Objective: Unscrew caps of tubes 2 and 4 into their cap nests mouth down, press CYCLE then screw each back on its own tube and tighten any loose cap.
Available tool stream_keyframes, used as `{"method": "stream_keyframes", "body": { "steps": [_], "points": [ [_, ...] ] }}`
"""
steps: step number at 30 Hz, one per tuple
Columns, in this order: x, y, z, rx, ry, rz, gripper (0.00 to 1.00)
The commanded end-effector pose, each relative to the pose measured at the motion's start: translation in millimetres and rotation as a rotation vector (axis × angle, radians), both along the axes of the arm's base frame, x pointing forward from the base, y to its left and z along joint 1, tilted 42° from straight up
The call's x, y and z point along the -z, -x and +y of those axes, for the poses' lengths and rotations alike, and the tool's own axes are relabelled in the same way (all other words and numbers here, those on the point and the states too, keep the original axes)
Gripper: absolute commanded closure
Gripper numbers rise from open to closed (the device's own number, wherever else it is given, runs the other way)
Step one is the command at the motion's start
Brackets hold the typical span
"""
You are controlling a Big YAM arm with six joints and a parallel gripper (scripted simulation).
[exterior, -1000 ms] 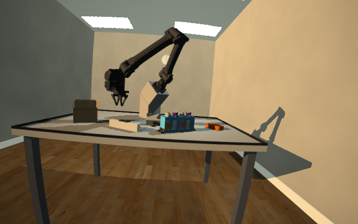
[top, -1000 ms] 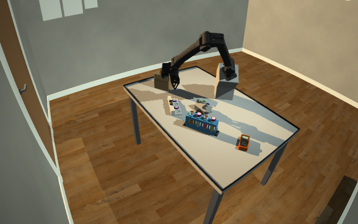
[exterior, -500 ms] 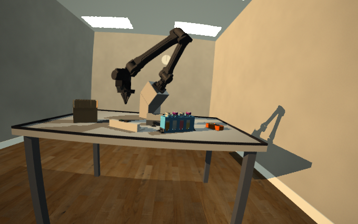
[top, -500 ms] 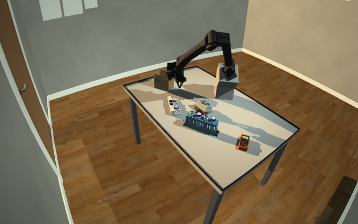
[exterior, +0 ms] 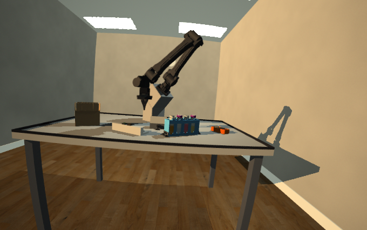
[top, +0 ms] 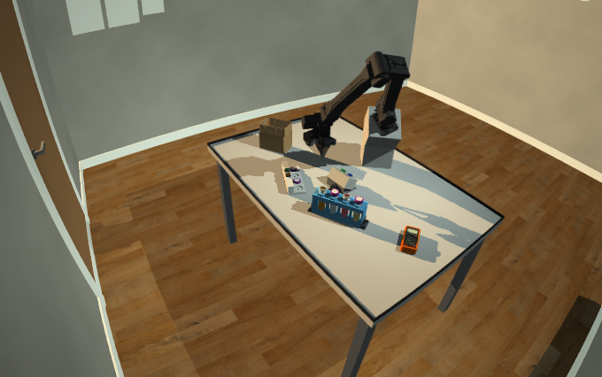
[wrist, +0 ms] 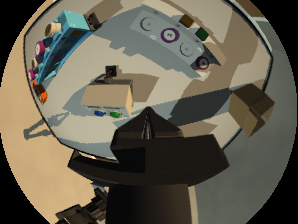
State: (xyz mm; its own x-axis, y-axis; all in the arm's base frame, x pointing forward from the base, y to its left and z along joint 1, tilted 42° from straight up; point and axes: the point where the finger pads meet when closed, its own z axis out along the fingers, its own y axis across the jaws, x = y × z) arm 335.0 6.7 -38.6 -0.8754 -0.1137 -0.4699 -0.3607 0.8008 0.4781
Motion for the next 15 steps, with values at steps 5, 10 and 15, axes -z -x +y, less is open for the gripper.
{"method": "stream_keyframes", "body": {
  "steps": [5,10,15],
  "points": [
    [-10,25.9,42,0.024,0.004,-0.02,1.0],
    [-13,52.2,75,0.024,0.001,-0.02,1.0],
    [-15,67.9,94,0.025,-0.001,-0.019,1.0]
  ]
}}
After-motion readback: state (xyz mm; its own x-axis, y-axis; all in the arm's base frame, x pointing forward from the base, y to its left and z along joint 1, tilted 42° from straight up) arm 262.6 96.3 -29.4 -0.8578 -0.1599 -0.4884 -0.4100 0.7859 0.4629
